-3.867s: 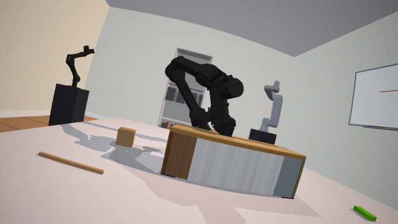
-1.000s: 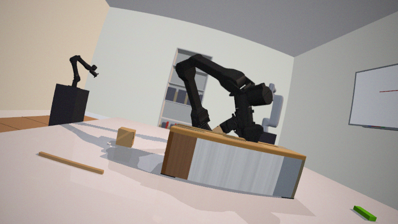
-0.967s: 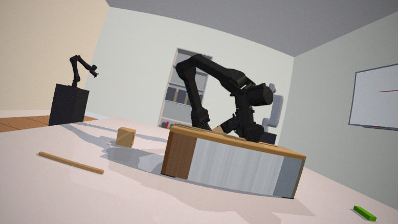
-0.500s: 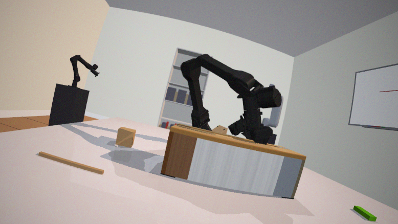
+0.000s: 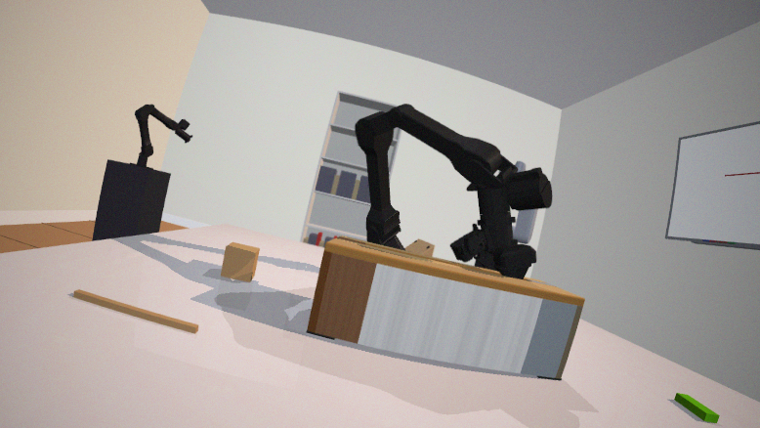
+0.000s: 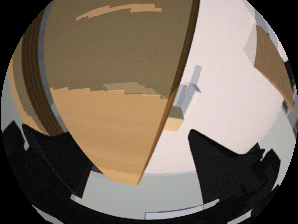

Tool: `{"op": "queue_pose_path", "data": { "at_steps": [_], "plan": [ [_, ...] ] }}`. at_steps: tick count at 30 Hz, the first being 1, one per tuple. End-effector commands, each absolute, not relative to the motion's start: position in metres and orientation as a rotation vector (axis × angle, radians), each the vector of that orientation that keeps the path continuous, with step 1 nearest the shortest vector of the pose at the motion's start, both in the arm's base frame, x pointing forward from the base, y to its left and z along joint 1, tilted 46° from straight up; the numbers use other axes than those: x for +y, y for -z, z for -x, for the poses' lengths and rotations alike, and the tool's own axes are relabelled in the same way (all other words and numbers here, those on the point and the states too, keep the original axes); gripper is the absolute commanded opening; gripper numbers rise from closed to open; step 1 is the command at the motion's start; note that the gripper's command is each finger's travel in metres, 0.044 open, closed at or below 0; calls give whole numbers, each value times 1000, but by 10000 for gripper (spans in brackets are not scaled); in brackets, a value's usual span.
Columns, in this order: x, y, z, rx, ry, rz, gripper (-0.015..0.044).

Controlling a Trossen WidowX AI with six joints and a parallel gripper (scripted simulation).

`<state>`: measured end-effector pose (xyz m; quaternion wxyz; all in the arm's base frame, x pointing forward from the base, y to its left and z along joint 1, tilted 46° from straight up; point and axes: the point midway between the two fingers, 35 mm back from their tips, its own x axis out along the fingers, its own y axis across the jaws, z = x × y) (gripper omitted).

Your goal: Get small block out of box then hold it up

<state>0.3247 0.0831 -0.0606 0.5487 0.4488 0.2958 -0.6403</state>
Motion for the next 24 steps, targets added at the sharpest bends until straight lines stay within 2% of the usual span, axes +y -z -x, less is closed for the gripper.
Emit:
{"op": "queue_pose_path", "data": {
  "at_steps": [1,6,11,13,16,24],
  "plan": [
    [95,52,-329,702,1513,-1073,400],
    [126,16,-329,704,1515,-1064,400],
    [127,17,-330,705,1498,-1065,400],
    [129,17,-330,749,1460,-1008,348],
    [134,20,-328,916,1296,-757,285],
    [144,28,-324,1266,807,-12,285]
  ]
}}
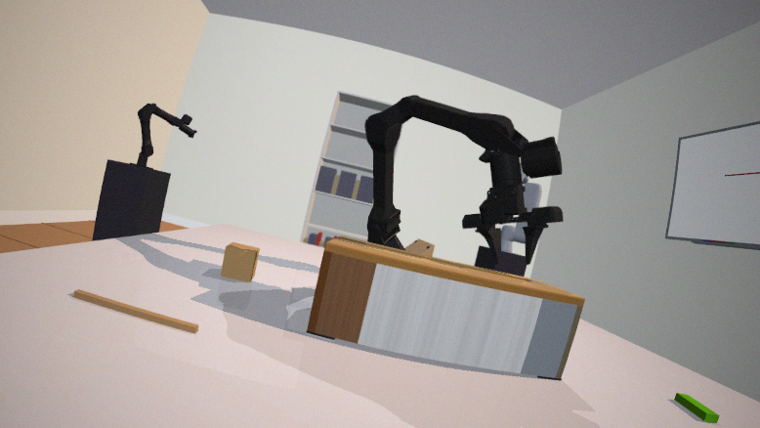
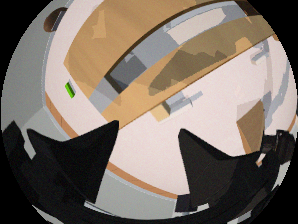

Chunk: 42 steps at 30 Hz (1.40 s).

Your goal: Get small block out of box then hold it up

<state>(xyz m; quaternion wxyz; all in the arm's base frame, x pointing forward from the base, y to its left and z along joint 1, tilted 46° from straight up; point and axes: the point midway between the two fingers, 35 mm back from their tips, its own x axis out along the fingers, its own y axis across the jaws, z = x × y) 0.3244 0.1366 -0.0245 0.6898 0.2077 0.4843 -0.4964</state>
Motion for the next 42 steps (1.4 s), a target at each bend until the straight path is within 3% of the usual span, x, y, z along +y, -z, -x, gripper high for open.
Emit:
{"op": "queue_pose_path", "data": {
  "at_steps": [1,9,21,42],
  "plan": [
    [145,28,-323,1299,743,83,285],
    [155,35,-319,1487,215,830,285],
    [165,41,-316,1547,-347,1553,285],
    [185,51,-308,1312,-1522,2702,285]
  ]
}}
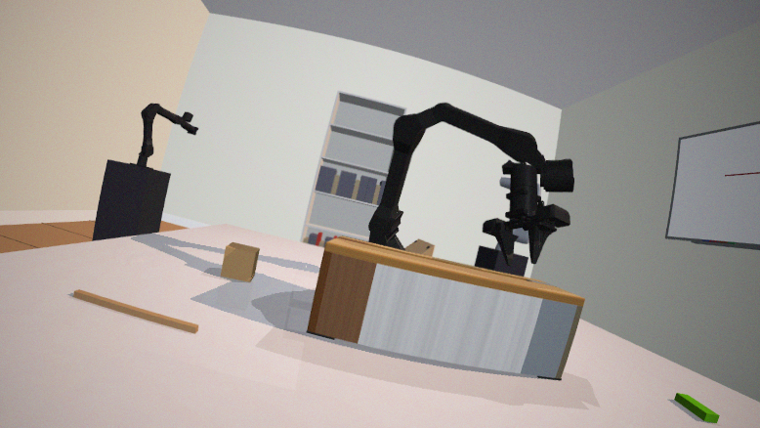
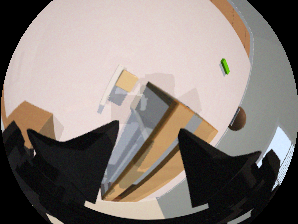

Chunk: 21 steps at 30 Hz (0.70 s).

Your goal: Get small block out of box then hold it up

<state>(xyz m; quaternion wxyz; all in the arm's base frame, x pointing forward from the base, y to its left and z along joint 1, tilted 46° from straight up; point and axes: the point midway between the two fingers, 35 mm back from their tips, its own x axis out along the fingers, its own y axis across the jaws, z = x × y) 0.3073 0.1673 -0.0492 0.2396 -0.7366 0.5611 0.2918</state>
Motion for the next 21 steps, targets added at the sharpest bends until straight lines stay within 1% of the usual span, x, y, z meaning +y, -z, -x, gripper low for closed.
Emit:
{"op": "queue_pose_path", "data": {
  "at_steps": [1,5,21],
  "plan": [
    [186,52,-308,1286,-1589,2749,285],
    [188,53,-306,1177,-1838,2901,285],
    [189,53,-306,1170,-1851,2908,285]
  ]
}}
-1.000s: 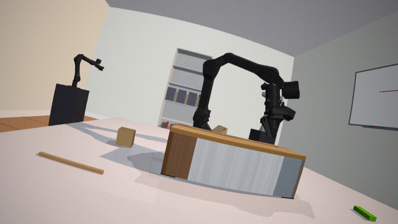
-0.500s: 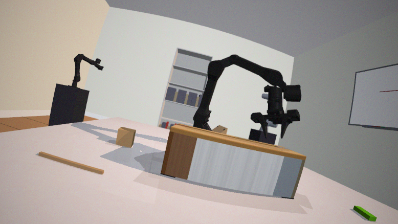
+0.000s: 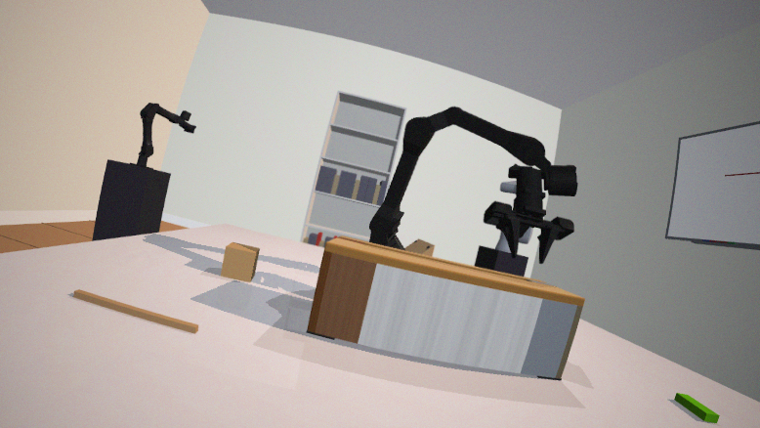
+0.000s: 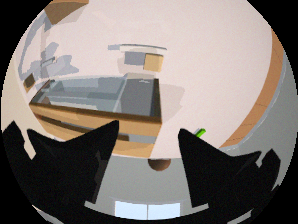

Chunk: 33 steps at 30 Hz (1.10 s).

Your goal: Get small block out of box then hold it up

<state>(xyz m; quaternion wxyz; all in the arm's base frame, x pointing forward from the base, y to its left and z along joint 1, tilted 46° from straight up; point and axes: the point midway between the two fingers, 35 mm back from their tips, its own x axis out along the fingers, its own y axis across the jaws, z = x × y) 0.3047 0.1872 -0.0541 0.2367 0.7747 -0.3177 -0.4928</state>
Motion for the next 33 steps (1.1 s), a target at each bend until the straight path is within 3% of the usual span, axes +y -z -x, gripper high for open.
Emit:
{"op": "queue_pose_path", "data": {
  "at_steps": [1,9,33],
  "plan": [
    [187,55,-306,-849,1344,-2111,285],
    [126,119,-295,-852,1340,-2110,285],
    [103,143,-294,-852,1339,-2110,285]
  ]
}}
